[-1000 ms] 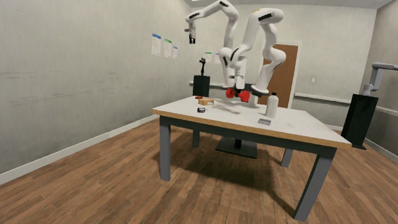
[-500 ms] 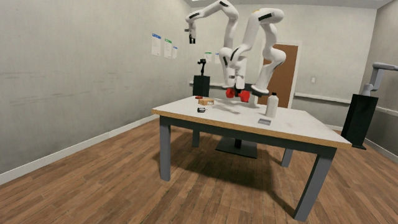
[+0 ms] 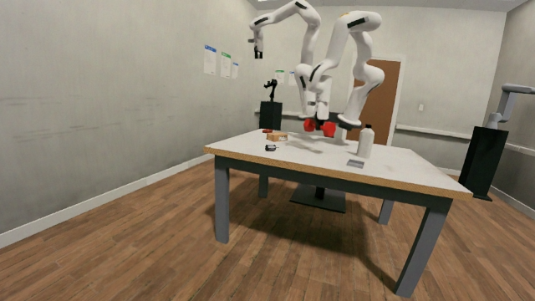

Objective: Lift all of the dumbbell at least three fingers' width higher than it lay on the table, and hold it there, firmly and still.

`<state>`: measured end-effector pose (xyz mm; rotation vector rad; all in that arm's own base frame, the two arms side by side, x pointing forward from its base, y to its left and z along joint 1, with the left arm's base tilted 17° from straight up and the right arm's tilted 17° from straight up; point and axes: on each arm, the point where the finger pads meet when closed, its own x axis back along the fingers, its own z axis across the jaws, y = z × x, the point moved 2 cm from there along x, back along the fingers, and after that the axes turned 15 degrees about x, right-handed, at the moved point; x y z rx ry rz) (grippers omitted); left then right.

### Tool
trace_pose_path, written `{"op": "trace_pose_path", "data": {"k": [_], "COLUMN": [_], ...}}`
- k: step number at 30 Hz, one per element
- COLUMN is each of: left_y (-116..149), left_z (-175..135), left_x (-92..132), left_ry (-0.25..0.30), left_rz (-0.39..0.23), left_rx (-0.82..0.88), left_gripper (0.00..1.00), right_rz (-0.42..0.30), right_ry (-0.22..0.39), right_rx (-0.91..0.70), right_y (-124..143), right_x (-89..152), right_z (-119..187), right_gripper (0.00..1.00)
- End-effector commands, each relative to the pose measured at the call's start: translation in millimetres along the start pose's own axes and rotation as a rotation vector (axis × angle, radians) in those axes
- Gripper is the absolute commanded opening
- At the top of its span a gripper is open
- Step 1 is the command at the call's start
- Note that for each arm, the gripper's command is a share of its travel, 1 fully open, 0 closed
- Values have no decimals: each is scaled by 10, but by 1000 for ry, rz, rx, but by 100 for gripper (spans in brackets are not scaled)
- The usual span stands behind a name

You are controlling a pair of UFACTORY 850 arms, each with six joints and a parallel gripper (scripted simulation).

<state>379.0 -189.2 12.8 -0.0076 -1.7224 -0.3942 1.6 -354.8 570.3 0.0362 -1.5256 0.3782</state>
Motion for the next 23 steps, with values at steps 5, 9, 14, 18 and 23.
{"op": "trace_pose_path", "data": {"k": [5,9,14,18,23], "left_y": [-3,-3,-3,-3,-3], "left_z": [-7,-7,-7,-7,-7], "left_x": [4,4,4,4,4], "left_ry": [-1,-1,-1,-1,-1], "left_rz": [1,1,1,1,1], "left_rx": [0,0,0,0,0], "left_gripper": [0,0,0,0,0], "right_rz": [2,2,2,2,2], "right_ry": [0,0,0,0,0], "right_rx": [0,0,0,0,0], "right_y": [-3,-3,-3,-3,-3], "right_x": [8,8,8,8,8], "right_z": [1,1,1,1,1], "right_gripper": [100,100,100,100,100]}}
